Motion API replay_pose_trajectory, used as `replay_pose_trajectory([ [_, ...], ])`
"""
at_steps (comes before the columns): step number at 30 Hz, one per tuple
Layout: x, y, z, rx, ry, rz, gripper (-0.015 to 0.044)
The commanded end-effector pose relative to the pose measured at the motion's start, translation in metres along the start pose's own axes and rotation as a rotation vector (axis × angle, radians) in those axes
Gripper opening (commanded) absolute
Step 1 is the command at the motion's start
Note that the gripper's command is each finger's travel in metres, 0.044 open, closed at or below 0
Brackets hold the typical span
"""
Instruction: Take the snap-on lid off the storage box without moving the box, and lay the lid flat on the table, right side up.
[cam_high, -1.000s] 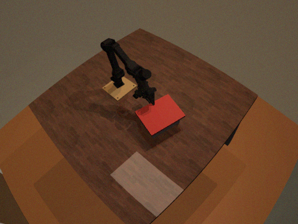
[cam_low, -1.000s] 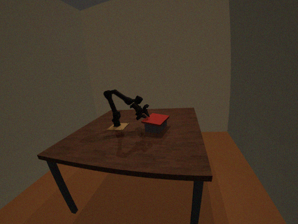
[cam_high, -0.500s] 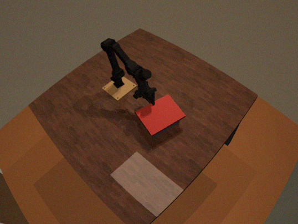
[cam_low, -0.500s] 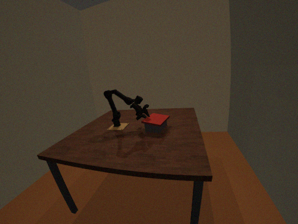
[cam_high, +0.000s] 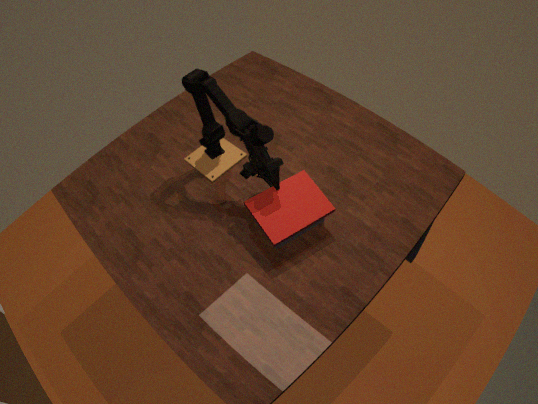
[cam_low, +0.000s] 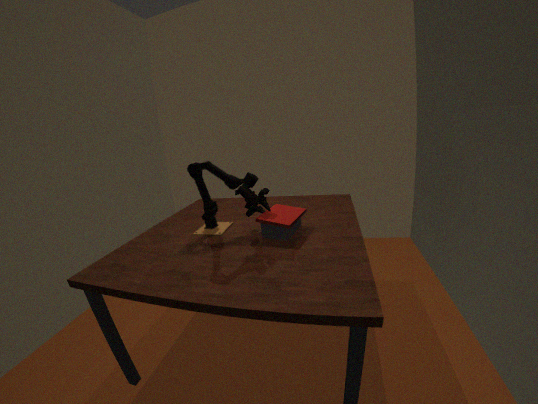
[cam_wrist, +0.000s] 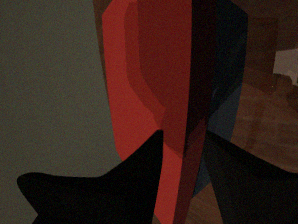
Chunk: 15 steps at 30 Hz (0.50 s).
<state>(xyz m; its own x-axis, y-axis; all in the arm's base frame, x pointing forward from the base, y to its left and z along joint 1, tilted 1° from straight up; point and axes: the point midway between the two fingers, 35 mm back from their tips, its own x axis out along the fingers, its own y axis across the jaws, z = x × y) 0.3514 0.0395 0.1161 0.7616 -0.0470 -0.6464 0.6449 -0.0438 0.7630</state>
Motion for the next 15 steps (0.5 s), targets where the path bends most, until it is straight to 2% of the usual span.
replay_pose_trajectory([
  [1,0.0011,0.0004,0.0001,-0.003,0.001,-0.001,0.0000],
  [15,-0.0031,0.0048,0.0000,-0.005,0.002,0.006,0.0000],
])
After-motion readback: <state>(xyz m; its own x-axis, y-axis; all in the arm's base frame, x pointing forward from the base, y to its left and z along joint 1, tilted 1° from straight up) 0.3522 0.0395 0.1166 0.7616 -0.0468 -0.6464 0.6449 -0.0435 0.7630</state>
